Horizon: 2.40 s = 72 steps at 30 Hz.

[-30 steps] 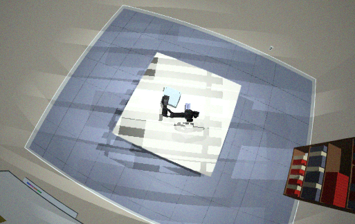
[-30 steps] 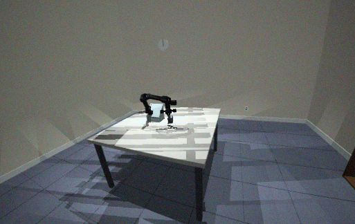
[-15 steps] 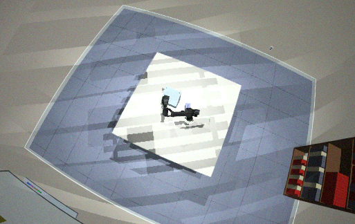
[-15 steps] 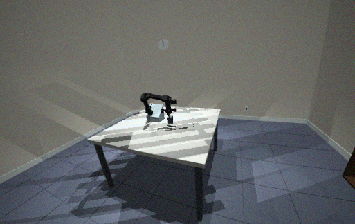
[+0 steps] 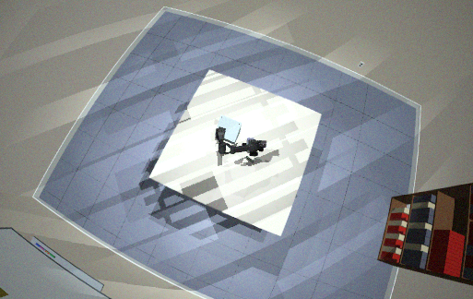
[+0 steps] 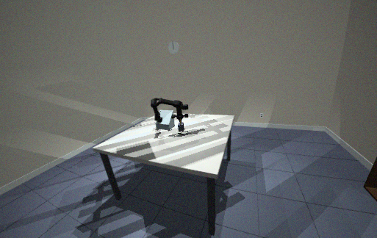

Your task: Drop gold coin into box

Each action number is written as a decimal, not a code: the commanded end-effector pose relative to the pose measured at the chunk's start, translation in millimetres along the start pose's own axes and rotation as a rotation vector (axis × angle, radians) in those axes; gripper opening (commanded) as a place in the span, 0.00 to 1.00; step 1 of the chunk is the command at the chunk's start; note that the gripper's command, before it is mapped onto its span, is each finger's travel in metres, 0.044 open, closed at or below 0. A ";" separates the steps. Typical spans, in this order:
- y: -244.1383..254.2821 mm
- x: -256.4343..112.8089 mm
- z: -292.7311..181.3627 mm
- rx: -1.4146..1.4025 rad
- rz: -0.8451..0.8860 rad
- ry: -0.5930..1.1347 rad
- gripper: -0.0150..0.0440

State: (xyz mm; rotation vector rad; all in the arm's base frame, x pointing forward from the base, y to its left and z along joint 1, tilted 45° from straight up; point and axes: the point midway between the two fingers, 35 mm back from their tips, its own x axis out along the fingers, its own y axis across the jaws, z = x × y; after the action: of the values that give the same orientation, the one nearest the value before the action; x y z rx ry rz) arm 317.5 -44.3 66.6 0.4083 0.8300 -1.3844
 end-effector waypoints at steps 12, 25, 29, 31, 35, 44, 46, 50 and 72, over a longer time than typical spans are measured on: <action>-2.9 2.6 -41.8 -0.005 -0.009 0.007 0.25; -8.8 3.5 -75.6 -0.005 -0.013 0.002 0.25; -10.4 3.8 -81.8 -0.005 -0.014 0.000 0.25; -9.6 3.2 -80.5 -0.005 -0.012 -0.001 0.26; -7.5 1.2 -76.8 -0.006 -0.004 -0.003 0.25; -8.8 2.4 -79.1 -0.006 -0.004 -0.003 0.25; -9.4 3.4 -80.5 -0.006 -0.004 -0.003 0.25; -9.7 5.5 -82.9 -0.007 -0.004 -0.003 0.25; -10.2 5.1 -82.0 -0.005 0.000 -0.005 0.25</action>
State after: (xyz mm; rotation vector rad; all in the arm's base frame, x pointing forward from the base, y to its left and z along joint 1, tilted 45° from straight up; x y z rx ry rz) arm 284.7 7.9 11.3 0.4007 0.8288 -1.3835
